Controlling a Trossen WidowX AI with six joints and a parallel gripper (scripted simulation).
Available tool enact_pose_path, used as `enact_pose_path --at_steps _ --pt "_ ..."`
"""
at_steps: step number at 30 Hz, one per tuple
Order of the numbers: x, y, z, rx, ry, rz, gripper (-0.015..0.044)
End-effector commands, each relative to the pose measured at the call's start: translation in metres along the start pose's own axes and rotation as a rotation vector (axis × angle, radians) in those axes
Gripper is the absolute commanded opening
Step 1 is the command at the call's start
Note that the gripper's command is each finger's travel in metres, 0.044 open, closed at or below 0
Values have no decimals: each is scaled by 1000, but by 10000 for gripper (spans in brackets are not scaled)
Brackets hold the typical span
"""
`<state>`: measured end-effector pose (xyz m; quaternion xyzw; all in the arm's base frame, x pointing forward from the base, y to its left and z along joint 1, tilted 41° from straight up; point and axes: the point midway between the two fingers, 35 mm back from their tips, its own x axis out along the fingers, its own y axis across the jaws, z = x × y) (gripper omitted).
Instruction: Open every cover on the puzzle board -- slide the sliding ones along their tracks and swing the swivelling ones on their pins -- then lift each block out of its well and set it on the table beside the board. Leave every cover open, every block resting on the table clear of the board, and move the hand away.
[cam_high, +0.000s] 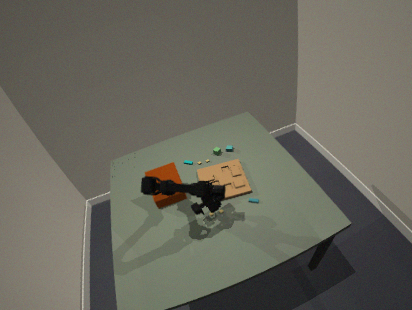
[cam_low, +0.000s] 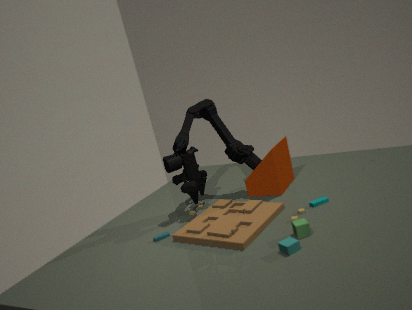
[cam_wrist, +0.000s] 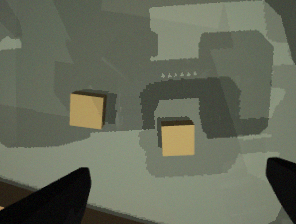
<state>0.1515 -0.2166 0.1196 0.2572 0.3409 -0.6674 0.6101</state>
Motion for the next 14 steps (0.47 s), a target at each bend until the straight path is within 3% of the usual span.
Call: enact_pose_path --at_steps 1,14 --pt "-12 0 2 8 -7 1 440" --pt "-41 1 -6 63 43 24 440"
